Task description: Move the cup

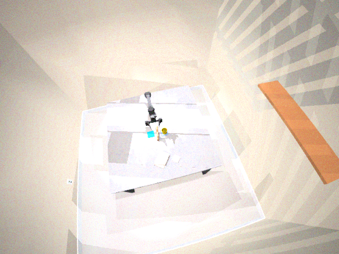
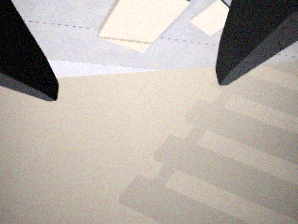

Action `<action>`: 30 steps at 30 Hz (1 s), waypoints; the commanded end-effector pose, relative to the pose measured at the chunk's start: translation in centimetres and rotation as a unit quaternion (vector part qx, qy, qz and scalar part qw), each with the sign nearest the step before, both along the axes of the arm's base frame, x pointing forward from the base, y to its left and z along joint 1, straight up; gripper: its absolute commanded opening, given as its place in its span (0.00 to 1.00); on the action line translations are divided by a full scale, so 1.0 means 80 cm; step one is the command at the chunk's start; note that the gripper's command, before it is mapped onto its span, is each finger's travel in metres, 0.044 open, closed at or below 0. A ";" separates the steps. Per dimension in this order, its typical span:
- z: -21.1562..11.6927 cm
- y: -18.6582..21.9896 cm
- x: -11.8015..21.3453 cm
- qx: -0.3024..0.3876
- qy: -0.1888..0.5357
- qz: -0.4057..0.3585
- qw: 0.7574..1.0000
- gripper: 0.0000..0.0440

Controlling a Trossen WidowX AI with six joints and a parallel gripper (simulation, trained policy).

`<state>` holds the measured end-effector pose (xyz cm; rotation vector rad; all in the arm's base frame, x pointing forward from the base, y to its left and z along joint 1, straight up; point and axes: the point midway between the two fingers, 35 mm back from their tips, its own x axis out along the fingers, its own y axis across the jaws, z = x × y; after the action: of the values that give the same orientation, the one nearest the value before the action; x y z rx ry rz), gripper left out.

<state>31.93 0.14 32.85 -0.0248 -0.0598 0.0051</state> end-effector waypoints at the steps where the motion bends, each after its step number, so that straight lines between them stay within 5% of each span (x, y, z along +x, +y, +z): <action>1: 0.001 0.001 0.000 0.000 0.000 0.001 1.000 0.85; 12: 0.006 0.007 0.000 0.022 0.029 0.007 0.999 0.22; 30: 0.012 0.033 0.010 0.114 0.113 0.033 0.987 0.31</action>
<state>32.41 2.43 33.98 0.1829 0.1373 0.0624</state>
